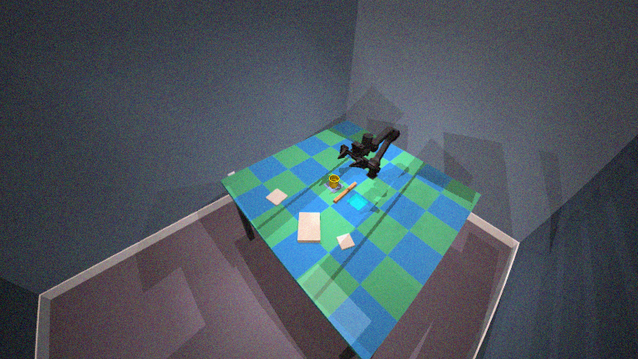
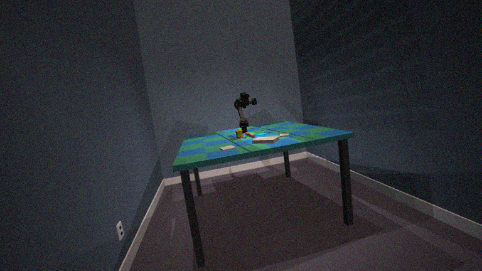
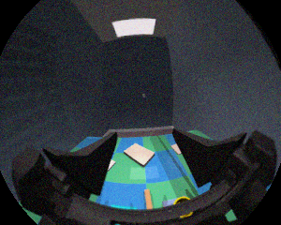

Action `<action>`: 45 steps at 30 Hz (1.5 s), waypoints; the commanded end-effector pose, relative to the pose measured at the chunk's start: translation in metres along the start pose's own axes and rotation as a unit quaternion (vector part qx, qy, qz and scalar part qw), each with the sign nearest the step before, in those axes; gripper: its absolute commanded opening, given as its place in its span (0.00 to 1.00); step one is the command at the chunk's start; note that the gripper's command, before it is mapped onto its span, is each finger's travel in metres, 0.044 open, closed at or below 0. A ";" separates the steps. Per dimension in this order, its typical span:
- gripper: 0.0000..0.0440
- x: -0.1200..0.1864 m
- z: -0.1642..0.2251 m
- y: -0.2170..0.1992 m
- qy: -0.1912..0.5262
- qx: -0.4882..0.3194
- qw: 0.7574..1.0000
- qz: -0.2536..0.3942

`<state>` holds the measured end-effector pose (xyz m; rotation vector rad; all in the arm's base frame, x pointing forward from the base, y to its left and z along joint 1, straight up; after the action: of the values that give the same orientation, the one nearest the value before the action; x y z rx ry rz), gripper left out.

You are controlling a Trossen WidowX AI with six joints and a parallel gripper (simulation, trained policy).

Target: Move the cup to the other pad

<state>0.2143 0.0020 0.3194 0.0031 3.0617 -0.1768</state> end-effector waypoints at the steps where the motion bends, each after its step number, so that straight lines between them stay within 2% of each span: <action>1: 0.85 0.000 0.000 0.000 0.003 -0.002 1.000 0.001; 12: 0.19 -0.004 0.003 0.005 0.062 -0.028 0.998 0.002; 14: 0.10 -0.005 0.004 0.006 0.076 -0.033 0.997 0.000; 18: 0.13 -0.008 0.004 0.010 0.105 -0.044 0.993 -0.010; 24: 0.31 -0.014 0.001 0.015 0.144 -0.063 0.987 -0.022; 27: 0.36 -0.017 0.000 0.017 0.164 -0.073 0.983 -0.027; 45: 0.31 -0.032 -0.005 0.029 0.299 -0.117 0.946 -0.032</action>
<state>0.2424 0.0293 0.3230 -0.0796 3.6133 0.1962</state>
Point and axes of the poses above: the point midway between the two fingers, 35 mm back from their tips, its own x axis back along the fingers, its own y axis across the jaws, z = x × y, the point moved 10 cm from there along x, back along the fingers, and after that the axes turned 7 degrees about x, right-handed, at the moved point
